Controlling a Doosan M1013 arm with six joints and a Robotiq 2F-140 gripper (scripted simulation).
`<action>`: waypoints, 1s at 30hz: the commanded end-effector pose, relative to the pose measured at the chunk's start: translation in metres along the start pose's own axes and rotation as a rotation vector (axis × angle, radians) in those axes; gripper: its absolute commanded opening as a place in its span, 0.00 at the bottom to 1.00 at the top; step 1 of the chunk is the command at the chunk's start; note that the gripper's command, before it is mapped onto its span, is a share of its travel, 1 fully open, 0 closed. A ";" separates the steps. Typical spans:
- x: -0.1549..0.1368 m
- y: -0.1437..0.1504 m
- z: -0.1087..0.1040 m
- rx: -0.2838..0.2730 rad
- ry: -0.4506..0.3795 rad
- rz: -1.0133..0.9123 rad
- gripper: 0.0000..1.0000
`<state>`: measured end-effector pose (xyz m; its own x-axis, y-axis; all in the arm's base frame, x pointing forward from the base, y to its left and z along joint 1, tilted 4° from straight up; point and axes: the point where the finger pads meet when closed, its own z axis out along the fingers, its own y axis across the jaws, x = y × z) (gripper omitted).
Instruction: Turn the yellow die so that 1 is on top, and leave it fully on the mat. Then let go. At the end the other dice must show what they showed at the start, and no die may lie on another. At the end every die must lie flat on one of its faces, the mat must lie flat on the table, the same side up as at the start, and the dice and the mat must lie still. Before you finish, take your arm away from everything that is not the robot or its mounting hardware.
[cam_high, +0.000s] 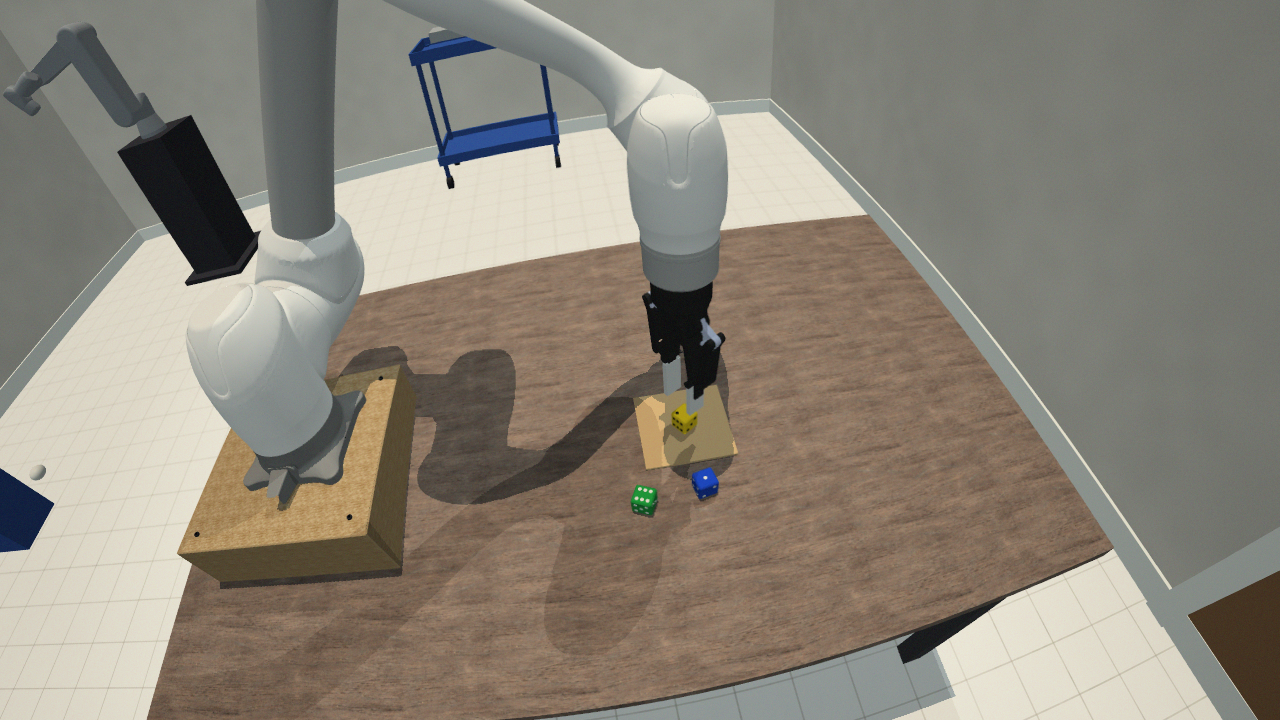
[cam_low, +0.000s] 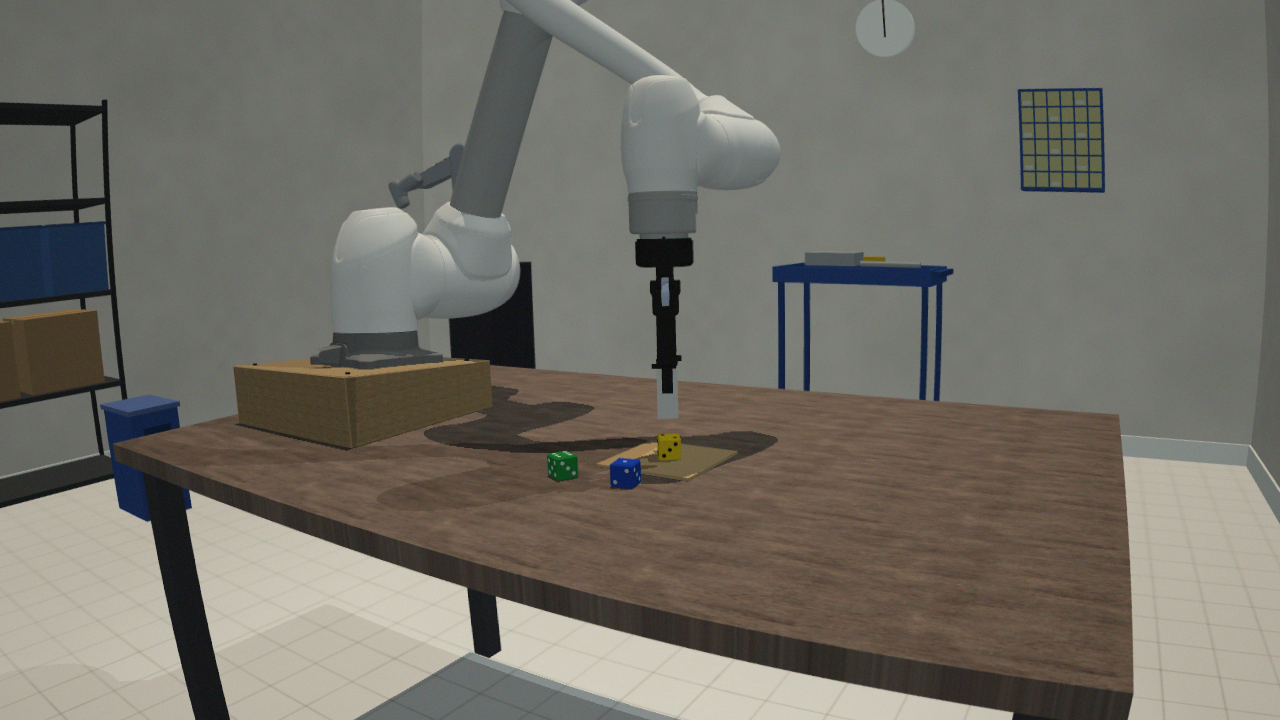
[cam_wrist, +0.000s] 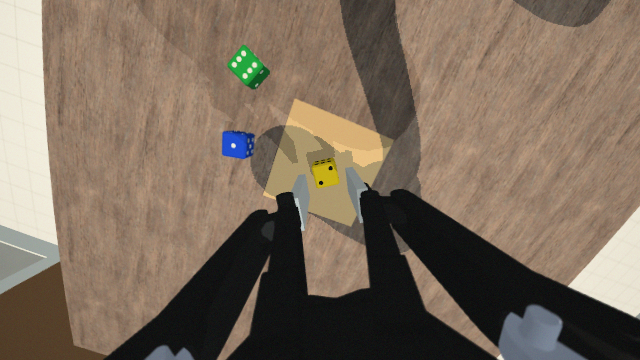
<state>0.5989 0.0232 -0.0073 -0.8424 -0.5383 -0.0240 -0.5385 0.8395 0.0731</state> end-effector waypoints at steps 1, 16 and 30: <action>0.000 0.000 0.004 0.000 0.000 0.000 0.28; 0.000 0.000 0.019 0.000 0.000 0.000 0.28; 0.000 0.000 0.022 0.000 0.000 0.000 0.28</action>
<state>0.5987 0.0248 -0.0292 -0.8424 -0.5383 -0.0240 -0.5385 0.8395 0.0731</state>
